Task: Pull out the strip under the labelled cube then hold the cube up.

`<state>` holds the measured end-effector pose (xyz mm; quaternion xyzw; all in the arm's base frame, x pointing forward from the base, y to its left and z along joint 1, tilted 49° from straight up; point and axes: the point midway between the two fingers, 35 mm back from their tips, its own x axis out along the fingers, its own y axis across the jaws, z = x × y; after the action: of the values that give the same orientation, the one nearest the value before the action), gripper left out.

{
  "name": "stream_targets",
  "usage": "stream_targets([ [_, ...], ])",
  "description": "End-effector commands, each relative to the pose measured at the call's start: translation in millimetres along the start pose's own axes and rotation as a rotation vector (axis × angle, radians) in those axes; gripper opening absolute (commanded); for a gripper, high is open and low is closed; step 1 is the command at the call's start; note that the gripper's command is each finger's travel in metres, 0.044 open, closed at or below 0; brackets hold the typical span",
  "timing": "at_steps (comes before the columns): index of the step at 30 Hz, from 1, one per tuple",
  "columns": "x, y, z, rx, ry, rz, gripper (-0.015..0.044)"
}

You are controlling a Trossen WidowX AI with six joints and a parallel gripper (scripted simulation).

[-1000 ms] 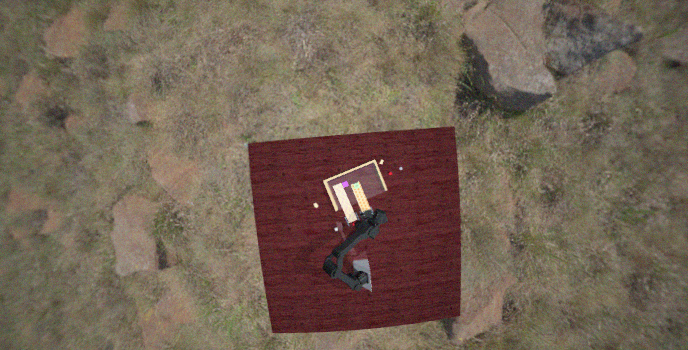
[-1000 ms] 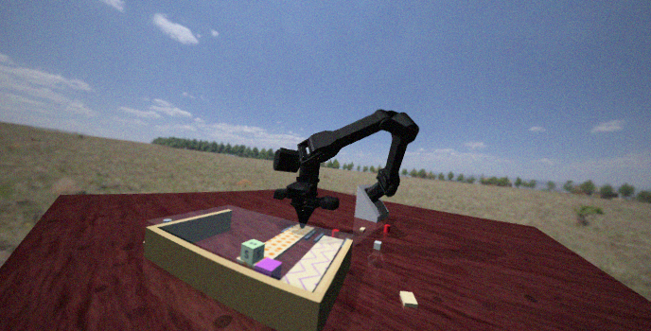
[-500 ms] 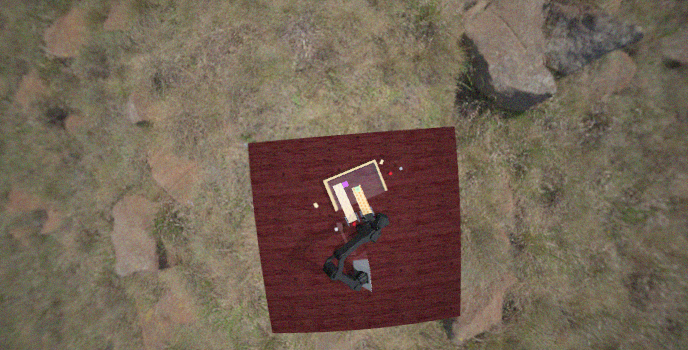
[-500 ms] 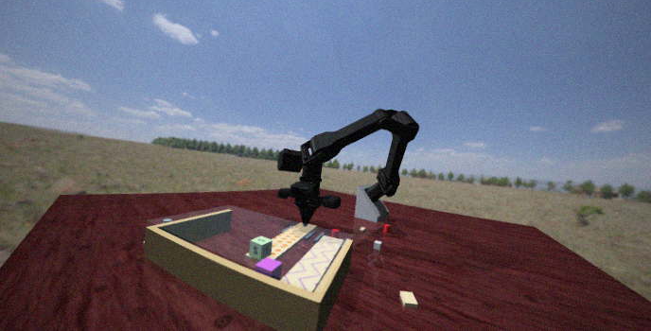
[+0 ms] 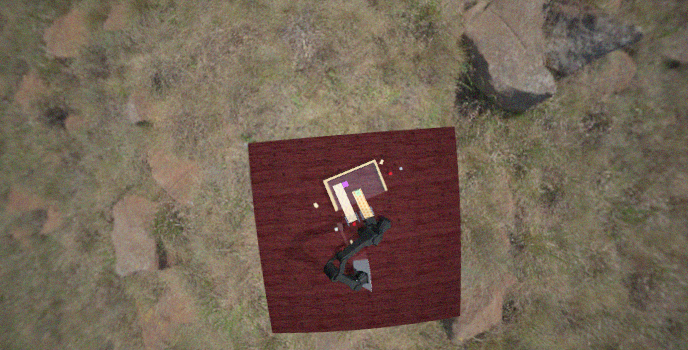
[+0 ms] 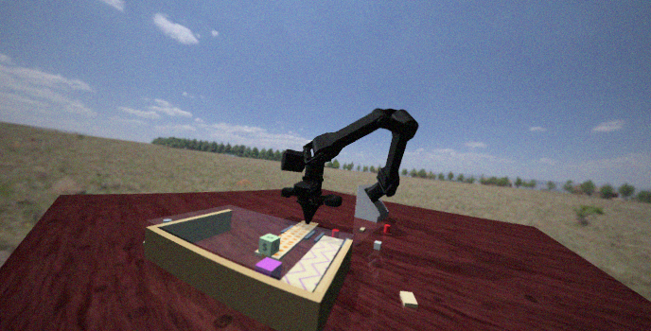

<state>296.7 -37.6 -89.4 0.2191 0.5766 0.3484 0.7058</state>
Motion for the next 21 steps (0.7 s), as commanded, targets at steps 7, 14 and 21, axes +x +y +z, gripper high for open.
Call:
stream_targets([
  [7, 5.8, 1.8, -23.5, 0.005, 0.032, 0.004, 0.0000],
  [14, 5.5, 1.5, -34.0, 0.005, 0.032, 0.003, 0.0000],
  [21, 5.1, 1.2, -44.6, 0.006, 0.033, 0.003, 0.0000],
])
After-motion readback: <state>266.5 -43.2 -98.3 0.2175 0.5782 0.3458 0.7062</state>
